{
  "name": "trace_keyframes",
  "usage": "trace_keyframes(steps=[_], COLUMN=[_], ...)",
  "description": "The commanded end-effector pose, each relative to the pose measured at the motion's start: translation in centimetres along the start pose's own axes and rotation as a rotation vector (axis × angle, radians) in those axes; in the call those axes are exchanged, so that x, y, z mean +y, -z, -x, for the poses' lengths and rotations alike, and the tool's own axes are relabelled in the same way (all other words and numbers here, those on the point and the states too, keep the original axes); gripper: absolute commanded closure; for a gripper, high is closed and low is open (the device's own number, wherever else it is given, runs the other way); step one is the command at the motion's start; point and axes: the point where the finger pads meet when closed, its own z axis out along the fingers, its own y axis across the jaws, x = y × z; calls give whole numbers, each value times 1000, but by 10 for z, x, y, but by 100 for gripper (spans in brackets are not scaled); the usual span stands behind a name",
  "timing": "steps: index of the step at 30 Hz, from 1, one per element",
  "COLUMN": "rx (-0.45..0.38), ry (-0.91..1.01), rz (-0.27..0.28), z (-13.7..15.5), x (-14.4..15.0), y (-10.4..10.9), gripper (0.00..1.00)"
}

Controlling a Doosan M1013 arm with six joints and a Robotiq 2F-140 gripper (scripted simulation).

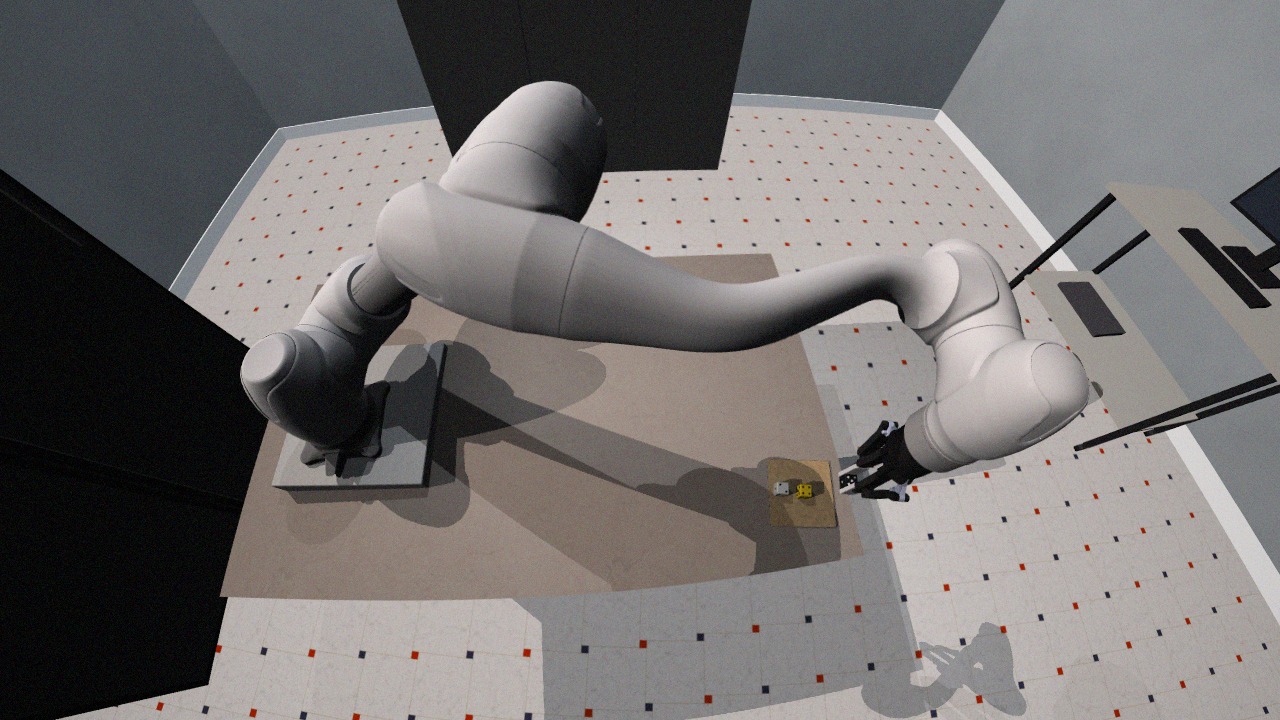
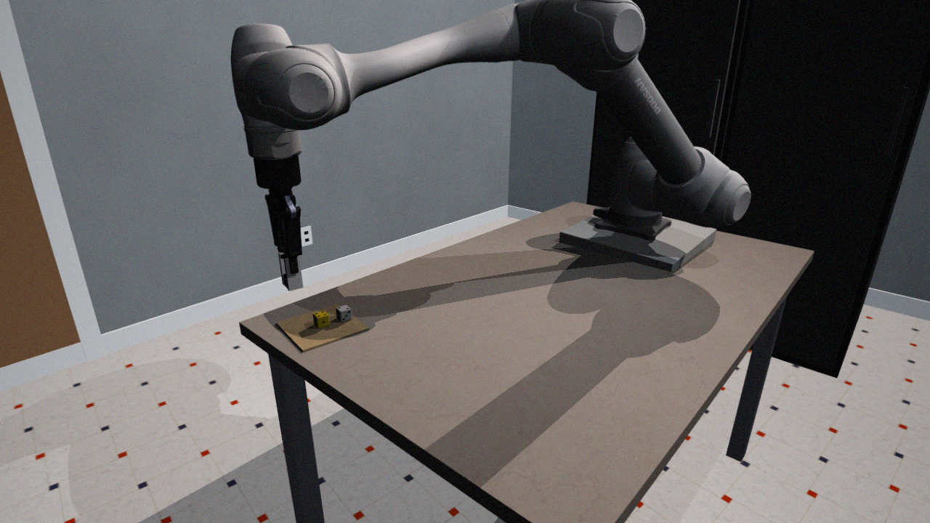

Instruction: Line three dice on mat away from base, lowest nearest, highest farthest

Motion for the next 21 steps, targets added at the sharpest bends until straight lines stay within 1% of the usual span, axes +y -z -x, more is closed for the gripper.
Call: trace_keyframes(steps=[1,5,9,15,17,21], rx=[-2,-2,-2,-2,-2,-2], ry=[0,0,0,0,0,0], rz=[0,0,0,0,0,0], z=[1,1,1,1,1,1], x=[0,0,0,0,0,0], y=[2,0,-8,-30,-30,-50], gripper=[79,79,79,79,79,79])
